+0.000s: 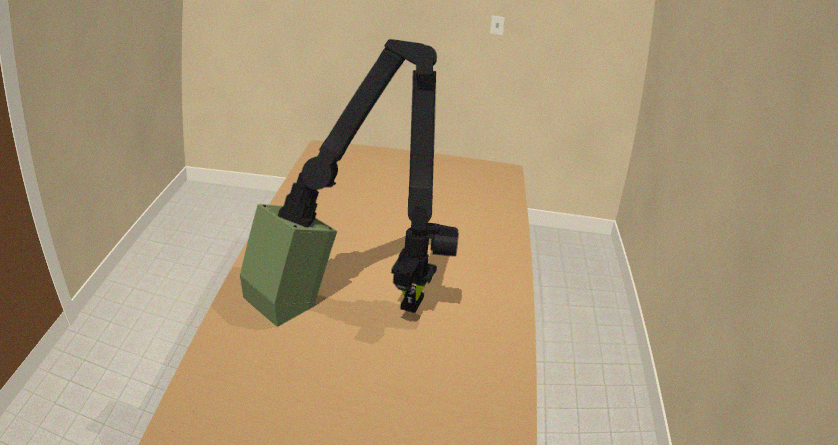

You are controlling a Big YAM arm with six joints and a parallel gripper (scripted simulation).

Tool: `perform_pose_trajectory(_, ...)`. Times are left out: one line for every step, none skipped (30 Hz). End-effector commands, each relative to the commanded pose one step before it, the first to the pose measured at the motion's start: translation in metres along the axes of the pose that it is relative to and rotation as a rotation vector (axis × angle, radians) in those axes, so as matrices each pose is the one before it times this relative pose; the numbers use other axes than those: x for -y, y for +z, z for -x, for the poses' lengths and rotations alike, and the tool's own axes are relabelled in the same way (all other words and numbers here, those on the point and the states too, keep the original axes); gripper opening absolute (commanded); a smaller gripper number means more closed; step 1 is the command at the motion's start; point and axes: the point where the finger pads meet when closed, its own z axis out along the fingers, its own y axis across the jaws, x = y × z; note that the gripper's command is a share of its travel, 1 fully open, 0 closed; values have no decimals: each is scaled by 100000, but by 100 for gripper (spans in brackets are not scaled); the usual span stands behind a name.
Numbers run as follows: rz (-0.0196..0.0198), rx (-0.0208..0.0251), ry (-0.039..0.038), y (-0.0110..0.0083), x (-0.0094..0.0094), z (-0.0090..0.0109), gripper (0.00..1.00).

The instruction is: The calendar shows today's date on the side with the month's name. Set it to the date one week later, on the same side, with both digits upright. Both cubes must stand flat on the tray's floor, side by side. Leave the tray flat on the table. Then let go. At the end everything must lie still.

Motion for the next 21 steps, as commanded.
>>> perform_pose_trajectory(519, 0, -671, 317, -367, -428, 25)
perform_pose_trajectory(-13, 4, 17, 16, 5, 6, 25)
perform_pose_trajectory(-24, 8, 24, 30, 9, 12, 25)
perform_pose_trajectory(-141, 39, 66, 47, 39, 25, 25)
perform_pose_trajectory(-43, 11, 33, 15, 5, 3, 25)
perform_pose_trajectory(28, -8, 14, 14, -16, -4, 25)
perform_pose_trajectory(93, -24, -14, 18, -34, -9, 25)
perform_pose_trajectory(120, -30, -32, 22, -43, -11, 25)
perform_pose_trajectory(47, -11, -2, 25, -27, -7, 25)
perform_pose_trajectory(10, -2, 18, 29, -19, -5, 25)
perform_pose_trajectory(74, -19, -7, 33, -37, -10, 25)
perform_pose_trajectory(106, -27, -25, 36, -39, -11, 25)
perform_pose_trajectory(40, -9, -5, 40, -6, -2, 25)
perform_pose_trajectory(-18, 6, 20, 43, 9, 2, 25)
perform_pose_trajectory(-30, 8, 26, 45, 12, 3, 25)
perform_pose_trajectory(0, 0, 0, 0, 0, 0, 25)
perform_pose_trajectory(0, 0, 0, 0, 0, 0, 25)
perform_pose_trajectory(-670, 171, -31, 47, 172, 45, 25)
perform_pose_trajectory(557, -144, -33, 48, -136, -36, 25)
perform_pose_trajectory(234, -61, 41, 50, -55, -14, 25)
perform_pose_trajectory(-8, 5, 15, 50, 7, 2, 25)
